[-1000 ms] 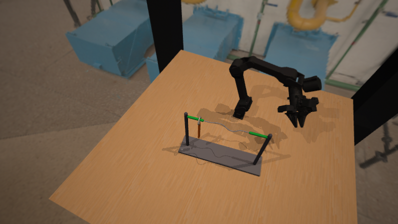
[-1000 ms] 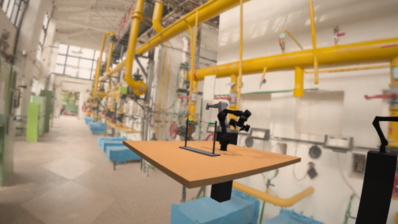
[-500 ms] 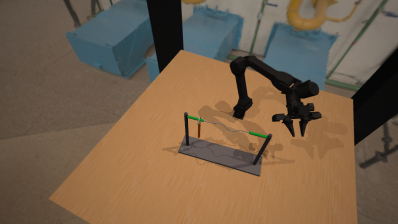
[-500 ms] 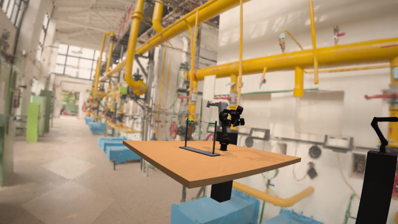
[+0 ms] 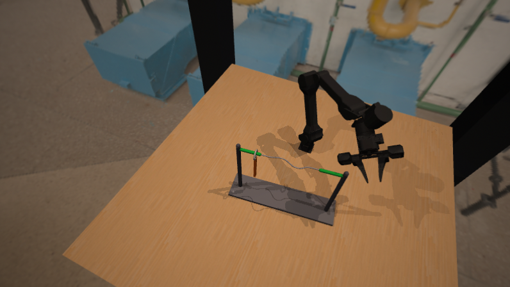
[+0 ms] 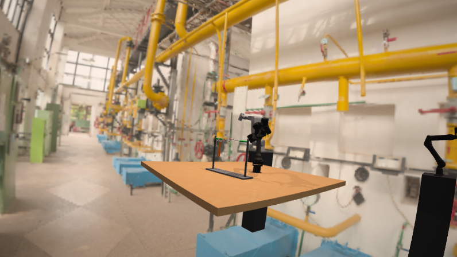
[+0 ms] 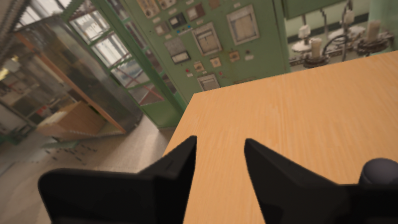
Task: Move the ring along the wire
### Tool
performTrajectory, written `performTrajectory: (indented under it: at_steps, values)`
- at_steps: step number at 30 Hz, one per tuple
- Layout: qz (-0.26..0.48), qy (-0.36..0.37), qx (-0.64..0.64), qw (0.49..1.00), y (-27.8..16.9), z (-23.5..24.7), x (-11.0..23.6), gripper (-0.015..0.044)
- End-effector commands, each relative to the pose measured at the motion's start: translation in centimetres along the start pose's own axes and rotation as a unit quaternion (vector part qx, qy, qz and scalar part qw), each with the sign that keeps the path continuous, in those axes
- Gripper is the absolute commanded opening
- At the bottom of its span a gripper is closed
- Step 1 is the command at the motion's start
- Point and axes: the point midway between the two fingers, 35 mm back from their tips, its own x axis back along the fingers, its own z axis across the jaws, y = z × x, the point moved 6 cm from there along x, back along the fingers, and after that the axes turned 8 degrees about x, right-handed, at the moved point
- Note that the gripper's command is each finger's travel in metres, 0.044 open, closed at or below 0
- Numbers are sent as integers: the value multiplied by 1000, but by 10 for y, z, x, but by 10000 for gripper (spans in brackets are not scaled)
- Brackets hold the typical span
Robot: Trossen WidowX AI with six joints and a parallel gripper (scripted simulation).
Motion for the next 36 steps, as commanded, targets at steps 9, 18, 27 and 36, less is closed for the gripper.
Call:
performTrajectory:
  at_steps: [9, 18, 27, 36]
  values:
    - [-97, 11, -112, 989, 56, -41, -8, 160]
    - [-165, -52, -149, 974, 95, -97, -16, 160]
    - [-205, -110, -115, 966, 117, -159, -28, 160]
    - [-243, -181, -68, 950, 136, -239, -23, 160]
